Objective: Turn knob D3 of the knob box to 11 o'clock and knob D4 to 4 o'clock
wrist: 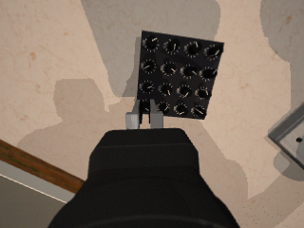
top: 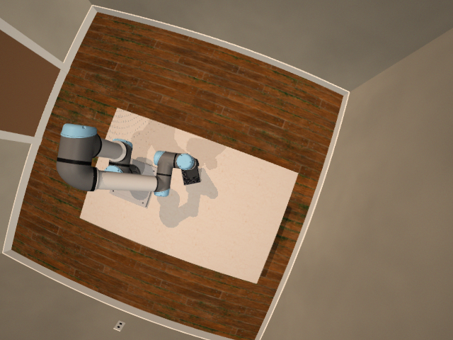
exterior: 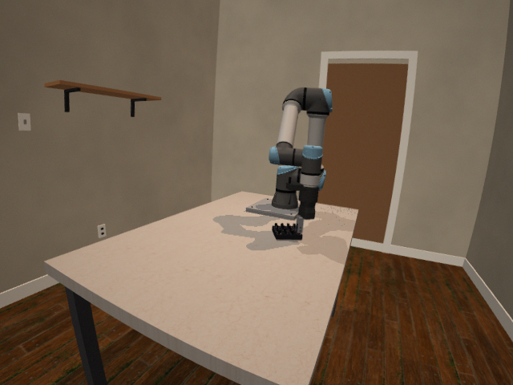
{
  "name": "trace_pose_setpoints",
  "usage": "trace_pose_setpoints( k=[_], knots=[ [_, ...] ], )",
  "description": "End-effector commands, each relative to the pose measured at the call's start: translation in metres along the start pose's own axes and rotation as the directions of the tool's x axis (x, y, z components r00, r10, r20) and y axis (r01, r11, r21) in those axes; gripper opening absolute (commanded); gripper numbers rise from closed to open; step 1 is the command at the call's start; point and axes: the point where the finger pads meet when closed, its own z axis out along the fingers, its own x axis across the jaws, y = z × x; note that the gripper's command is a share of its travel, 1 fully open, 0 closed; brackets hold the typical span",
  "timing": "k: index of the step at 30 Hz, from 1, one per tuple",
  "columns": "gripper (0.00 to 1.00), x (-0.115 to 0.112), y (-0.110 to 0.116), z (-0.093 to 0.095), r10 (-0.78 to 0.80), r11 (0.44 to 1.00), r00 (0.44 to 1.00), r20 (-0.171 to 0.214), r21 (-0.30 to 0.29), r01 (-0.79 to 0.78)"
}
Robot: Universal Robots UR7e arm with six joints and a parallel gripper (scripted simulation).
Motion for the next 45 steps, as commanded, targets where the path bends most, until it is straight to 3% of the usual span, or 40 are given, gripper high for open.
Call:
trace_pose_setpoints(
  k=[1, 19, 45],
  knots=[
    [0.30, -0.0014, 0.0001, 0.0000, 0.072, 0.997, 0.997, -0.001, 0.001, -0.072],
    [0.30, -0.0008, -0.0001, 0.0004, 0.159, 0.987, 0.987, -0.002, 0.001, -0.159],
    [0.30, -0.0003, 0.0001, 0.0006, 0.169, 0.986, 0.986, -0.002, 0.001, -0.169]
  ],
)
